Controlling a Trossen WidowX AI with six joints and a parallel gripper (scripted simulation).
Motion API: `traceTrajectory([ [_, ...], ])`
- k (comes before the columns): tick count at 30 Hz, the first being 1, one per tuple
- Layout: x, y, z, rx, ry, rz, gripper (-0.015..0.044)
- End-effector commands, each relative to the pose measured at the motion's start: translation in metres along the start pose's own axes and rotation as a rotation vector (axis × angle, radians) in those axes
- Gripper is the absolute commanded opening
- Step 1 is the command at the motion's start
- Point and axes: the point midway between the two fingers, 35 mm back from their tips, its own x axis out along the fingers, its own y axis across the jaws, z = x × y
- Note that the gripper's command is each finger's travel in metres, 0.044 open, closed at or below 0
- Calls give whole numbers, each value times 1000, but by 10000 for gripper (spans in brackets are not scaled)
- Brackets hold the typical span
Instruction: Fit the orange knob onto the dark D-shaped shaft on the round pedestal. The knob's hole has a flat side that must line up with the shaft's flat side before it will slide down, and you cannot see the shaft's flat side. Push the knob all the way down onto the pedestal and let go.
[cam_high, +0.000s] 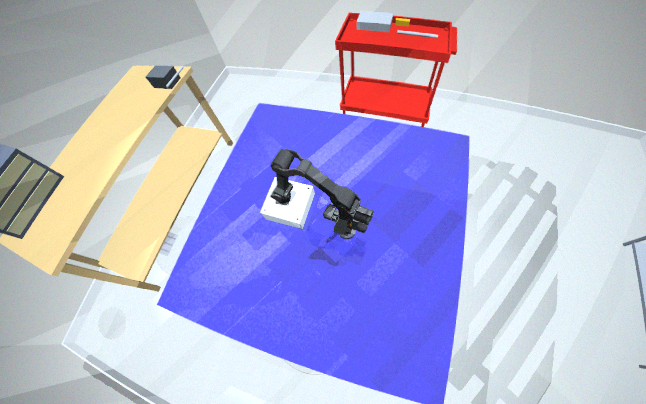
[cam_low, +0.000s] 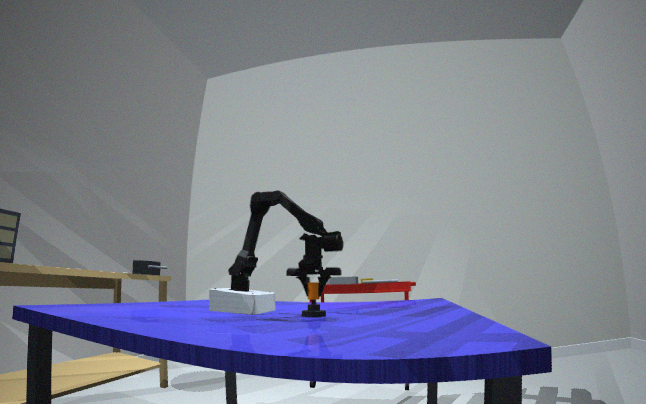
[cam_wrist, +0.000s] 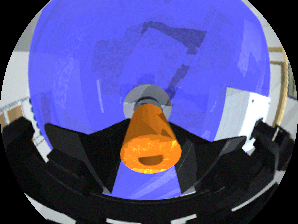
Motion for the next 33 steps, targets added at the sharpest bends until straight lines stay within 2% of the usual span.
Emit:
traceTrajectory([
  [1,1,0,0,4,-1,2,0],
  [12,-5,1,0,13,-1,2,0],
  [19,-2,0,0,213,-1,2,0],
  [33,1,1,0,213,-1,2,0],
])
